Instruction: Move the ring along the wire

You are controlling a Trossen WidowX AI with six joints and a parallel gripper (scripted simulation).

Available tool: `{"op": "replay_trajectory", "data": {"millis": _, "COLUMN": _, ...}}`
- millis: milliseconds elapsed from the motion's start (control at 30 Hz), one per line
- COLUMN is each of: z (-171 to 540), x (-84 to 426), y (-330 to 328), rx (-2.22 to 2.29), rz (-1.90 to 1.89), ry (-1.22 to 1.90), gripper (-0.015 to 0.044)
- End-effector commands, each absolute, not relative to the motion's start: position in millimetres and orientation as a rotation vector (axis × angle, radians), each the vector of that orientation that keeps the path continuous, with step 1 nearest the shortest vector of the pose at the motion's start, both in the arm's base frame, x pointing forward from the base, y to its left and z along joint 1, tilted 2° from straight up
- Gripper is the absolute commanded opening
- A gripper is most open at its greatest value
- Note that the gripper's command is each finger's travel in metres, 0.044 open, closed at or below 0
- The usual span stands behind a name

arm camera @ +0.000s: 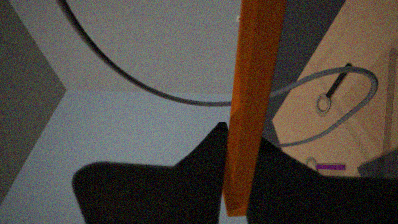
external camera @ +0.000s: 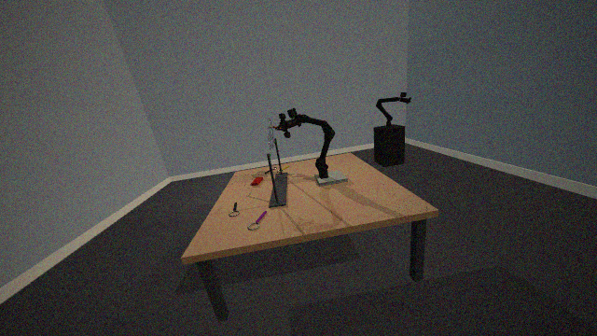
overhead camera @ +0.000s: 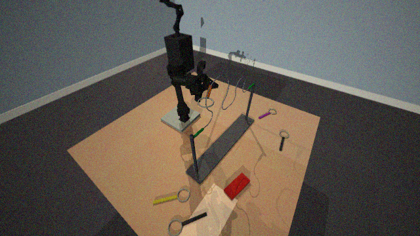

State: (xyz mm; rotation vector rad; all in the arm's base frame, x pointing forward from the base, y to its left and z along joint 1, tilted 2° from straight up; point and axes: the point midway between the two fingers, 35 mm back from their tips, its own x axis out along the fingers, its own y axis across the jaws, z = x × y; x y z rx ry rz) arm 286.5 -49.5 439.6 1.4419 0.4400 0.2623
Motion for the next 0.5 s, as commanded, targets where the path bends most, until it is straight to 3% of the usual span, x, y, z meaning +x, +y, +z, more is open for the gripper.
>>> {"op": "replay_trajectory", "data": {"millis": 0, "z": 438.0, "x": 288.3, "y": -51.2, "rx": 1.4, "rz": 0.244, "ry": 0.446, "gripper": -0.015}}
{"op": "replay_trajectory", "data": {"millis": 467, "z": 432.0, "x": 288.2, "y": -52.2, "rx": 1.232, "rz": 0.185, "ry": 0.467, "gripper": -0.015}}
